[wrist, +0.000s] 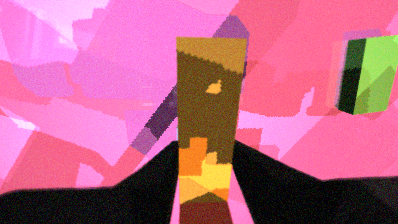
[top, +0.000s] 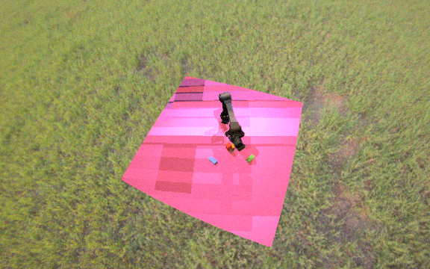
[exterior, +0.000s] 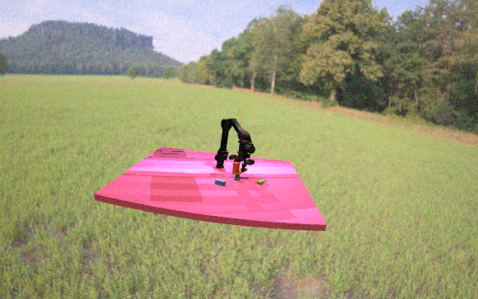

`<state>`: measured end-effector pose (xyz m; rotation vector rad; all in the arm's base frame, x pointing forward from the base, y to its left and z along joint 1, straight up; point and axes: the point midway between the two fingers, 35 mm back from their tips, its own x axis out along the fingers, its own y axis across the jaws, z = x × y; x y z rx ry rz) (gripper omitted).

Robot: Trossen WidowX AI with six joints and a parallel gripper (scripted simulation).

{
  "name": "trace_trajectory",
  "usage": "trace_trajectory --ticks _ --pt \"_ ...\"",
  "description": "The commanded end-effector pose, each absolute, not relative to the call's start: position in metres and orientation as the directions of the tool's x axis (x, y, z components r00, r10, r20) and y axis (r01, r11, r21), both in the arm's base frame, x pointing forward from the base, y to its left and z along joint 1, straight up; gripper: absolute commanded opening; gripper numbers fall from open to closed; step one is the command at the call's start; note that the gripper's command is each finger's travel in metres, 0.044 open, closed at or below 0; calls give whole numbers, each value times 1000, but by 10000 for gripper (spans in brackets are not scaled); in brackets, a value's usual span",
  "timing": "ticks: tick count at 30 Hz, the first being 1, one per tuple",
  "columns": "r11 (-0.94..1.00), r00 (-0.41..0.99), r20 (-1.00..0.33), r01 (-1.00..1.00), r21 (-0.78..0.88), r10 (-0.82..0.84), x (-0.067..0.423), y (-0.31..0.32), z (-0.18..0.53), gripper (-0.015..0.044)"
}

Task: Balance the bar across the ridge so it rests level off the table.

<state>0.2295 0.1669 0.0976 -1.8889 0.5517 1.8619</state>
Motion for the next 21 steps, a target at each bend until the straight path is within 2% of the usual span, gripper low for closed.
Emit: trace_trajectory --ticks 1,21 --pt "-828 21 -1000 -560 -25 16 230 167 97 0" --pt "-828 21 -1000 -560 -25 16 230 167 95 0"
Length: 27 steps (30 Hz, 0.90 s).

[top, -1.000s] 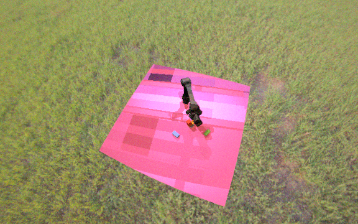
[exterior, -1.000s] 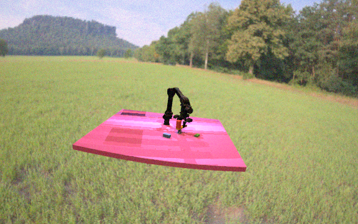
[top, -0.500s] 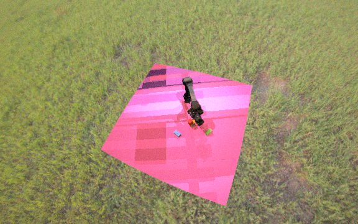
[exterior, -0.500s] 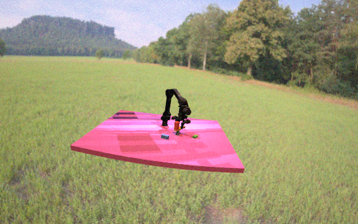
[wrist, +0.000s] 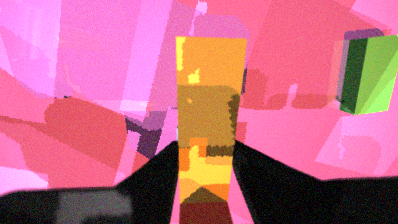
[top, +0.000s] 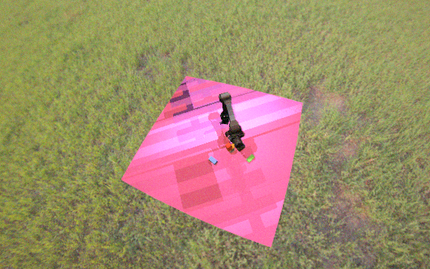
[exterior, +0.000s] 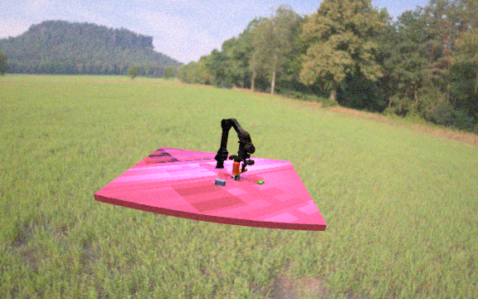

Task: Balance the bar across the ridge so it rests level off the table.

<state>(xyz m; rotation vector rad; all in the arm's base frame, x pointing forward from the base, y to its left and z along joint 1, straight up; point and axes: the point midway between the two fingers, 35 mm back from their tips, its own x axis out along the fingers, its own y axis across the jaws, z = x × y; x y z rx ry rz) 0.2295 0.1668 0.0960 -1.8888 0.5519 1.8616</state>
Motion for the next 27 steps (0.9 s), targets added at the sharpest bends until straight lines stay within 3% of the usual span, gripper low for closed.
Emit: trace_trajectory --ticks 1,27 --pt "-828 21 -1000 -560 -25 16 230 167 95 0" --pt "-828 21 -1000 -560 -25 16 230 166 93 0"
